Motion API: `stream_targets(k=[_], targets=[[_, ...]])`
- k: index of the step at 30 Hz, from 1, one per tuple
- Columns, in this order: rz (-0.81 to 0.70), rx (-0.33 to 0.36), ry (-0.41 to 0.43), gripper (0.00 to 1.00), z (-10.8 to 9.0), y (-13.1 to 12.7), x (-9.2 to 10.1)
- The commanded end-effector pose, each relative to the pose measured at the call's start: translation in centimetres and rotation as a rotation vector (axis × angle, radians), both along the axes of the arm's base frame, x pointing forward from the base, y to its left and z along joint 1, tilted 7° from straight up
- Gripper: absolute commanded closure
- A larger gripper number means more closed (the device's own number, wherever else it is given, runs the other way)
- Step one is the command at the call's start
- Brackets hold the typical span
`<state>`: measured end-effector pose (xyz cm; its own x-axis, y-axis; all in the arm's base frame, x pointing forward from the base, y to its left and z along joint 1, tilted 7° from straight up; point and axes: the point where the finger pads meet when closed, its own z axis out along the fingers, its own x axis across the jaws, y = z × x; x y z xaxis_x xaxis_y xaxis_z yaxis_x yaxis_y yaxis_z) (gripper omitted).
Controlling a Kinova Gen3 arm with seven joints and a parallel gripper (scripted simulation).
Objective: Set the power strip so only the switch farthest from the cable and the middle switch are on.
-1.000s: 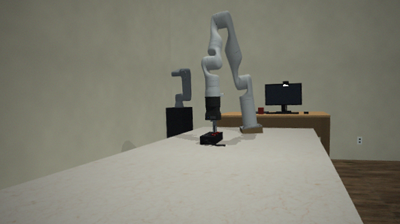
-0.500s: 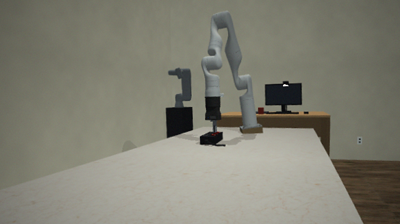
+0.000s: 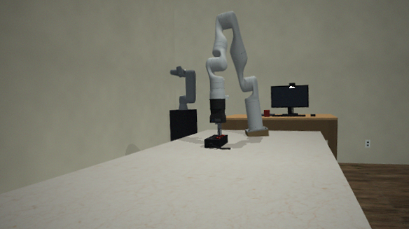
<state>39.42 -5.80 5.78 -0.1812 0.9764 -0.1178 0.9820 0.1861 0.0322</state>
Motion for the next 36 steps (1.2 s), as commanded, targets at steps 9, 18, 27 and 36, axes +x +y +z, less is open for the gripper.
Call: stream_targets(k=[9,18,27,36], targets=[[0.000,0.000,-0.002,1.00,0.06,0.01,0.05],[0.000,0.000,-0.002,1.00,-0.08,-0.01,0.06],[0.000,0.000,-0.002,1.00,-0.34,-0.04,0.08],[0.000,0.000,-0.002,1.00,-0.67,-0.07,0.09]])
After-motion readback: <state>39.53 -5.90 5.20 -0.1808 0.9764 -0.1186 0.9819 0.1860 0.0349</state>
